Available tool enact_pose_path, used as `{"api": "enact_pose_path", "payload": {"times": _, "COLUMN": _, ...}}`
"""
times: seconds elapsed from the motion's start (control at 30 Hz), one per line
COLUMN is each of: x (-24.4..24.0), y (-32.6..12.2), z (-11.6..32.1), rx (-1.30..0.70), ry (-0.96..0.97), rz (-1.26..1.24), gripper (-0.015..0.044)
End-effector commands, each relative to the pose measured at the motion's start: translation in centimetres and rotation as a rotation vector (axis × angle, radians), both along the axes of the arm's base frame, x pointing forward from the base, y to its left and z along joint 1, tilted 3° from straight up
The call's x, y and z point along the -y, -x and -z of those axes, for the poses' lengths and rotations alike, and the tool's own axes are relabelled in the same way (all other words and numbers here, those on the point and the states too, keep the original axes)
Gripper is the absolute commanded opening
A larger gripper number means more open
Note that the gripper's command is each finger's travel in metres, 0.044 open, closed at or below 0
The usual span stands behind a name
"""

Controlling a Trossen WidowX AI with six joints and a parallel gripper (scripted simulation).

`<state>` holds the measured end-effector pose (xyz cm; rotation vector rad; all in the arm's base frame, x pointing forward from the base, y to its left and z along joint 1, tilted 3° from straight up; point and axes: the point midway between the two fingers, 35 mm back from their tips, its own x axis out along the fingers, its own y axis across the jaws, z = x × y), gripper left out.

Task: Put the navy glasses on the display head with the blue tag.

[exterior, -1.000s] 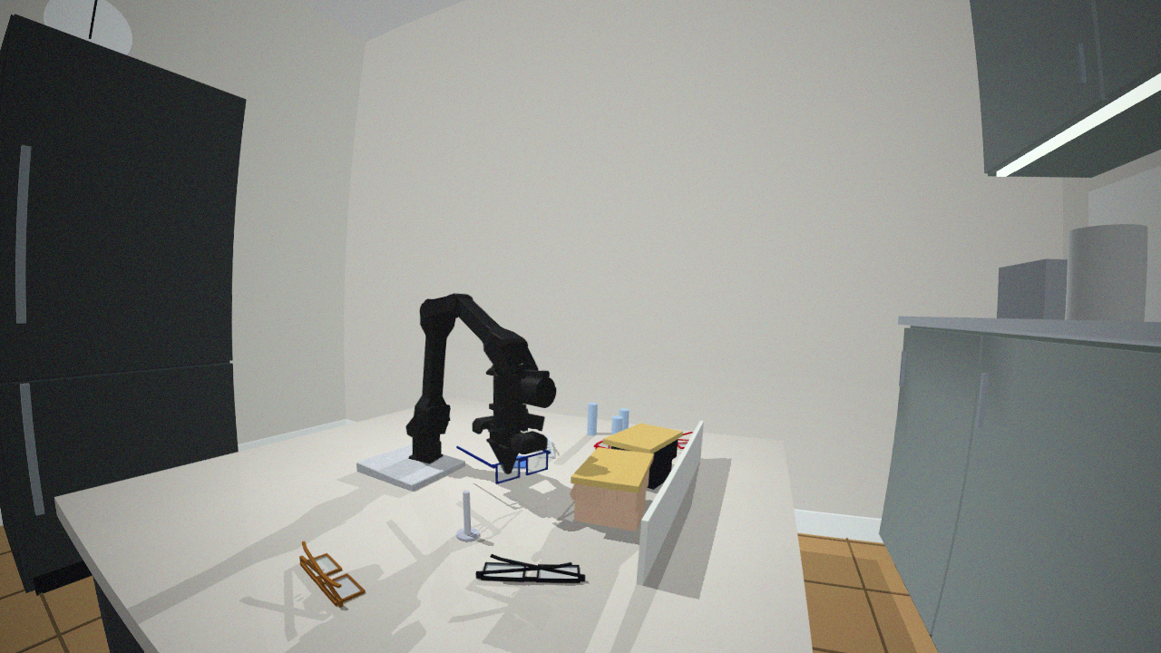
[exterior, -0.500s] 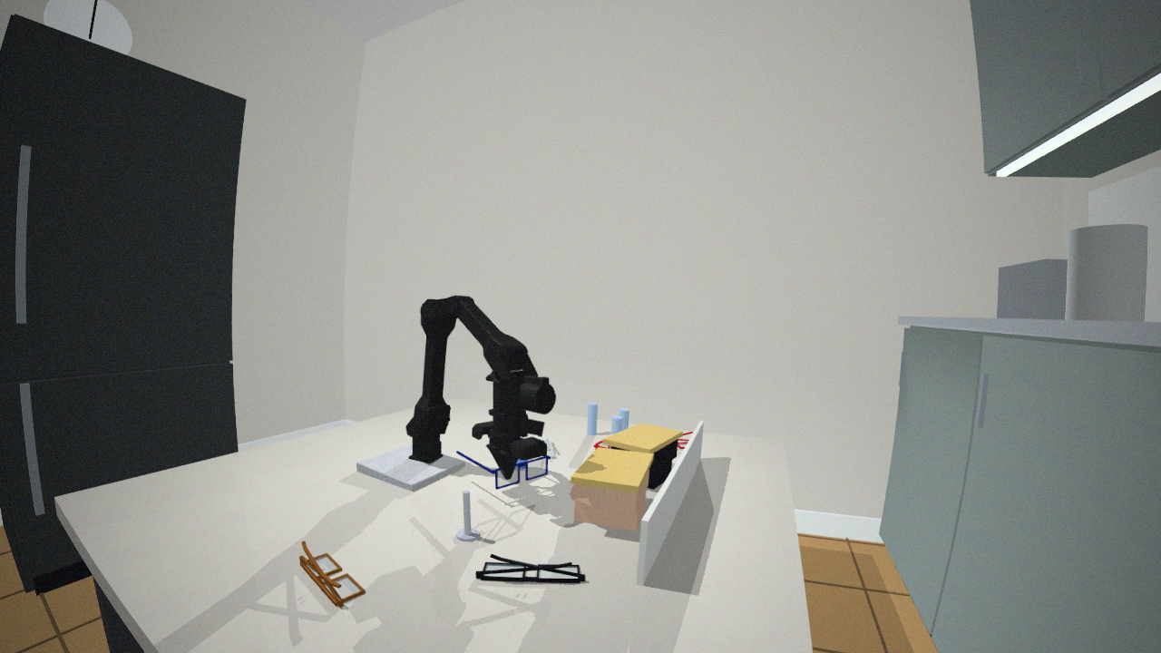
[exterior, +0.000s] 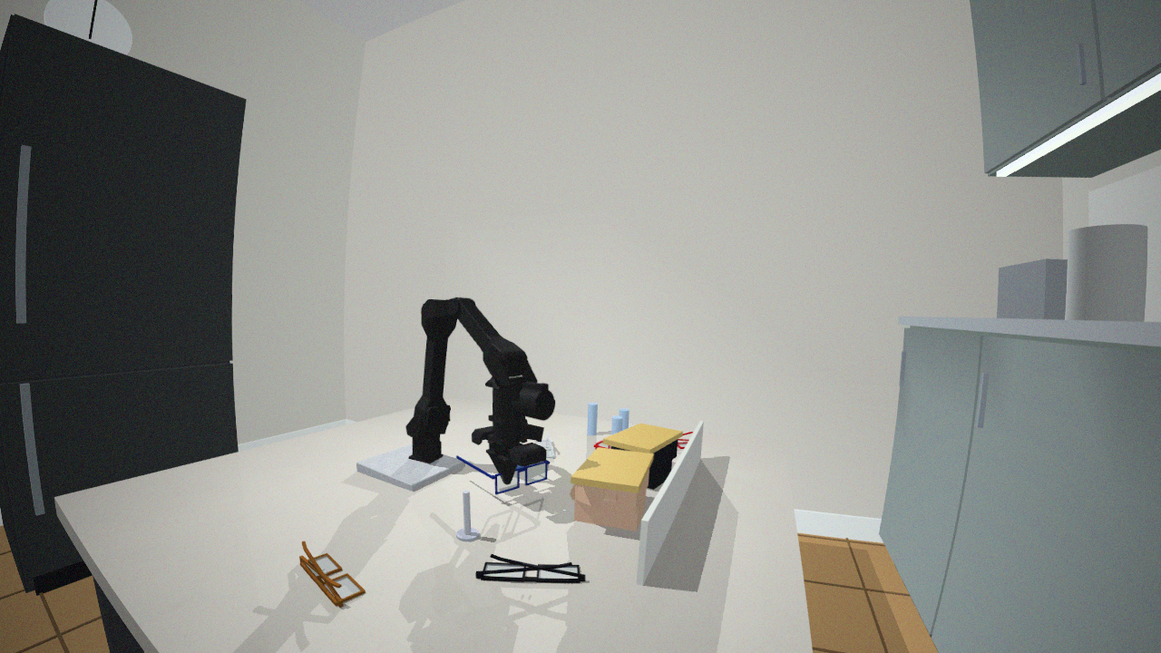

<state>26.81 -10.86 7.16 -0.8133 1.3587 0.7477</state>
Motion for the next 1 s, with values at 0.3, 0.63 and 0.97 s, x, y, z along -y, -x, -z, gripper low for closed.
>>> {"api": "enact_pose_path", "payload": {"times": 0.3, "x": -0.1, "y": 0.2, "z": 1.2, "rx": -0.005, "ry": 0.0, "rz": 0.004, "gripper": 0.0}}
{"api": "enact_pose_path", "payload": {"times": 0.63, "x": -0.1, "y": 0.3, "z": 1.9, "rx": -0.005, "ry": 0.0, "rz": 0.004, "gripper": 0.0}}
{"api": "enact_pose_path", "payload": {"times": 0.97, "x": -0.1, "y": 0.1, "z": 1.6, "rx": -0.001, "ry": 0.0, "rz": 0.0, "gripper": 0.0107}}
